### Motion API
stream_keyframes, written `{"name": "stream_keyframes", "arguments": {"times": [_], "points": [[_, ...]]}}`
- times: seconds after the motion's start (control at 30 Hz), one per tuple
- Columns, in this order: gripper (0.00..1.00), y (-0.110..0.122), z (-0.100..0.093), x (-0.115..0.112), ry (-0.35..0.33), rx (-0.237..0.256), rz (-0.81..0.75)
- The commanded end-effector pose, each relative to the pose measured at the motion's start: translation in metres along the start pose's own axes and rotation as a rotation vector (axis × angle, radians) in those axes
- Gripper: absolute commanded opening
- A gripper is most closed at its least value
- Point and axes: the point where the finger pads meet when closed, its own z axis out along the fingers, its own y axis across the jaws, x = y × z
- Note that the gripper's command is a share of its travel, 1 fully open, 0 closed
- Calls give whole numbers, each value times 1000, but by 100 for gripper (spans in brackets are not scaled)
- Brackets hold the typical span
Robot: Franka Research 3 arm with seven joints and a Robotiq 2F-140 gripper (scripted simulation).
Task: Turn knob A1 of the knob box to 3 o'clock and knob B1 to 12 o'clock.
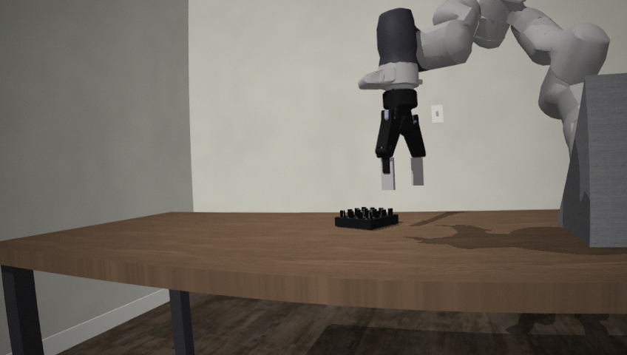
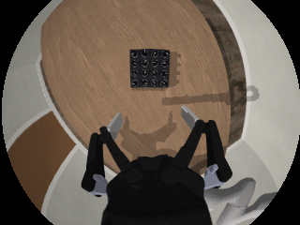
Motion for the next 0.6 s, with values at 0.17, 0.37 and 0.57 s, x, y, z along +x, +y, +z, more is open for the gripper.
{"name": "stream_keyframes", "arguments": {"times": [0.17,0.37,0.57], "points": [[100,-1,-1,1,4,4,4],[100,-10,-7,38,5,4,24],[100,-22,-19,120,4,4,68]]}}
